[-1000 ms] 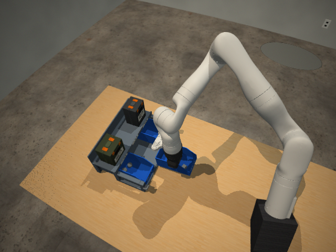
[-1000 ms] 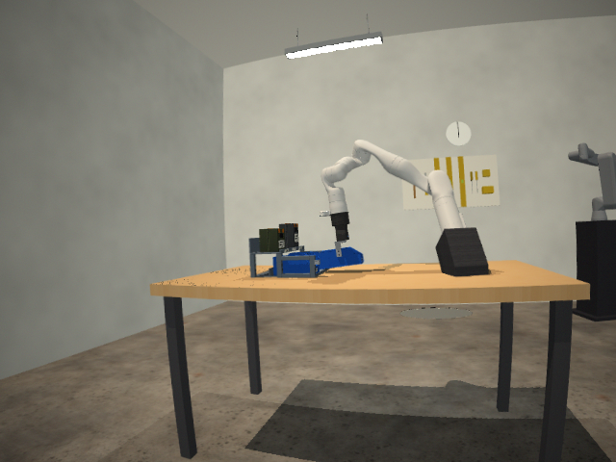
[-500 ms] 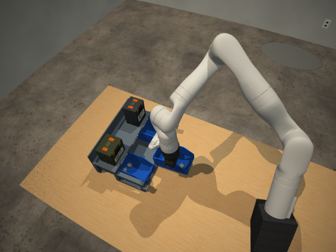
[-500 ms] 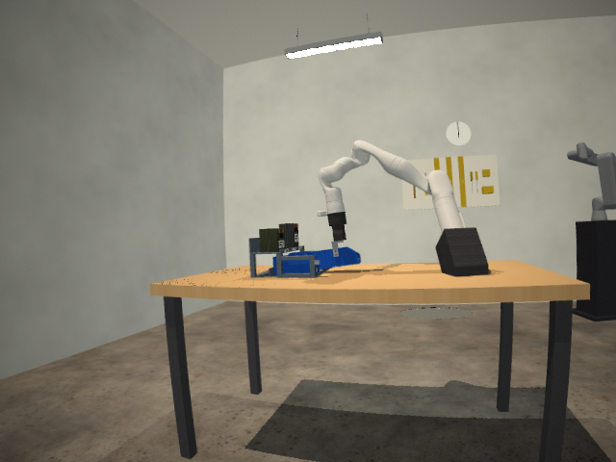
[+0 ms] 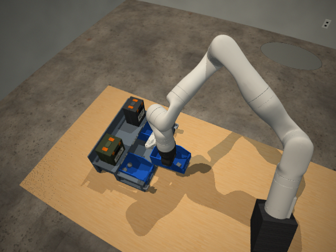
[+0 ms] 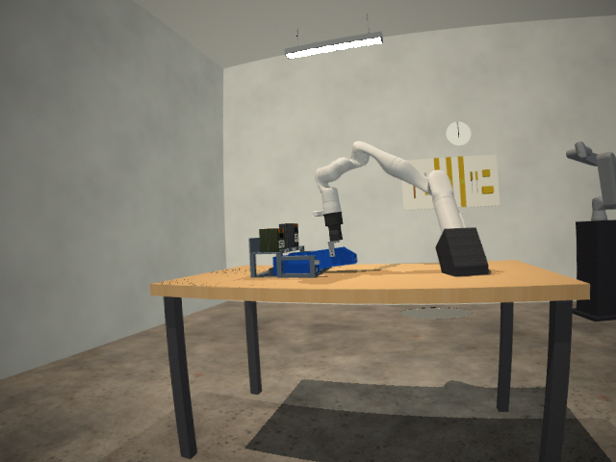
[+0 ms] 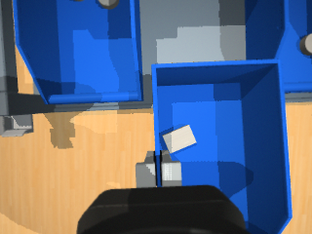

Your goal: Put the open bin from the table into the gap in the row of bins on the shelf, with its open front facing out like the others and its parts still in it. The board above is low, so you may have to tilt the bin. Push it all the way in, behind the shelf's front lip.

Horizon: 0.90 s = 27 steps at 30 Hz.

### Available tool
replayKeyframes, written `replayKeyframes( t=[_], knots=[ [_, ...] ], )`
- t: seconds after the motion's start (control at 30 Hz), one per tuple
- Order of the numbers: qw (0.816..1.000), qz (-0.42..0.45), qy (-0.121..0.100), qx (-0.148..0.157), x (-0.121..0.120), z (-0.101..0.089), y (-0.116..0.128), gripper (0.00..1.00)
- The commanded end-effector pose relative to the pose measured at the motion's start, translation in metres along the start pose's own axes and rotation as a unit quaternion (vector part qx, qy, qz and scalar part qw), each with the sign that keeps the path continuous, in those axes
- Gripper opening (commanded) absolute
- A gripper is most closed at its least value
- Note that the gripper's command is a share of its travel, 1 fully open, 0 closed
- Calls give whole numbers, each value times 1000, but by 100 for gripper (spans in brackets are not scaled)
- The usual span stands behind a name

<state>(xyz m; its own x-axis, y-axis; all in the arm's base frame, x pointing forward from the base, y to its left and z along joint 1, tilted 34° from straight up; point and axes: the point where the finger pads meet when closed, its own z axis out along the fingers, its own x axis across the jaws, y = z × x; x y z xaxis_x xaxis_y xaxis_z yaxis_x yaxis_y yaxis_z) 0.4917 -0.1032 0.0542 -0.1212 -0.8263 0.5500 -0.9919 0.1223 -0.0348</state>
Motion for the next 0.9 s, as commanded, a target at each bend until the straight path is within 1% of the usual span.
replayKeyframes(
  t=[0.0,0.87],
  knots=[
    [1000,-1,1,-4,1,0,-3,0],
    [1000,-1,1,-3,1,-2,-29,0]
  ],
)
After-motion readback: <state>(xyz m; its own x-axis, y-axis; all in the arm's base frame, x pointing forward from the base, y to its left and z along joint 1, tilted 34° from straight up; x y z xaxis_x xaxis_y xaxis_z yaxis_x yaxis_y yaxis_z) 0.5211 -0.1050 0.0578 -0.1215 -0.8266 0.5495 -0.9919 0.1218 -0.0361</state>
